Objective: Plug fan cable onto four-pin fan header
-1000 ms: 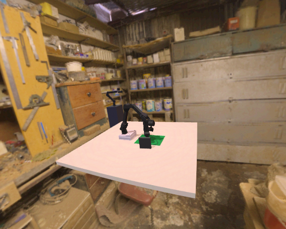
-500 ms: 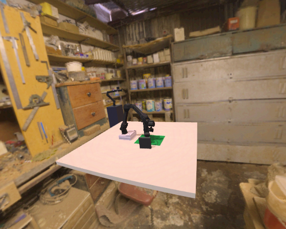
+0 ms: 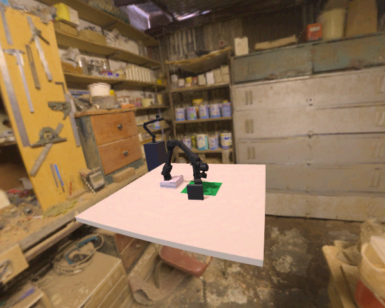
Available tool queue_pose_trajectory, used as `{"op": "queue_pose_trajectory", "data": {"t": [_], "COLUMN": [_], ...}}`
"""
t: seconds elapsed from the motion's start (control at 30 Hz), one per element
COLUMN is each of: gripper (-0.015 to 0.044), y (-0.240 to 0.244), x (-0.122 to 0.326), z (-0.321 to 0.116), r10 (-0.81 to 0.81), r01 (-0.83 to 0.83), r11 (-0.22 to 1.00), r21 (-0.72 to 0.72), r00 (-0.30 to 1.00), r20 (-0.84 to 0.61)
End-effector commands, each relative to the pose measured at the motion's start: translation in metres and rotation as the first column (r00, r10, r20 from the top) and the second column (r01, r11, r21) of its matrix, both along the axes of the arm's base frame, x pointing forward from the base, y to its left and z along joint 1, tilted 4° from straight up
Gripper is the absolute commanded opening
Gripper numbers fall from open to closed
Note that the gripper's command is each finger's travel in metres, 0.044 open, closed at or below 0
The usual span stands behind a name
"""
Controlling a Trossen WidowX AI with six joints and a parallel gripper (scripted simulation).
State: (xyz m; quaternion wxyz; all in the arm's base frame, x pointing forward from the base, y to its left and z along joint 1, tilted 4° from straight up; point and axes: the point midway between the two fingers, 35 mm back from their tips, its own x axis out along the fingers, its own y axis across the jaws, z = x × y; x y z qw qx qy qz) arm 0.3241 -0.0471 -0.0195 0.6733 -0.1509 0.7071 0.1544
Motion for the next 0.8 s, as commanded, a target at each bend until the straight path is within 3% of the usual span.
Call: {"op": "queue_pose_trajectory", "data": {"t": [0.0, 0.3, 0.4, 0.53, 0.77], "gripper": [0.0026, 0.0260, 0.0260, 0.0260, 0.0260], "y": [0.000, 0.000, 0.000, 0.001, 0.000], "x": [0.000, 0.000, 0.000, 0.003, -0.005], "z": [0.000, 0.000, 0.003, 0.052, 0.057], "r10": [0.000, 0.000, 0.000, 0.001, 0.001], "r01": [0.000, 0.000, 0.000, -0.001, -0.001], "r11": [1.000, 1.000, 1.000, 1.000, 1.000], "r21": [0.000, 0.000, 0.000, -0.007, -0.007], "r00": [1.000, 1.000, 1.000, 1.000, 1.000], "r20": [0.000, 0.000, 0.000, -0.001, -0.002]}}
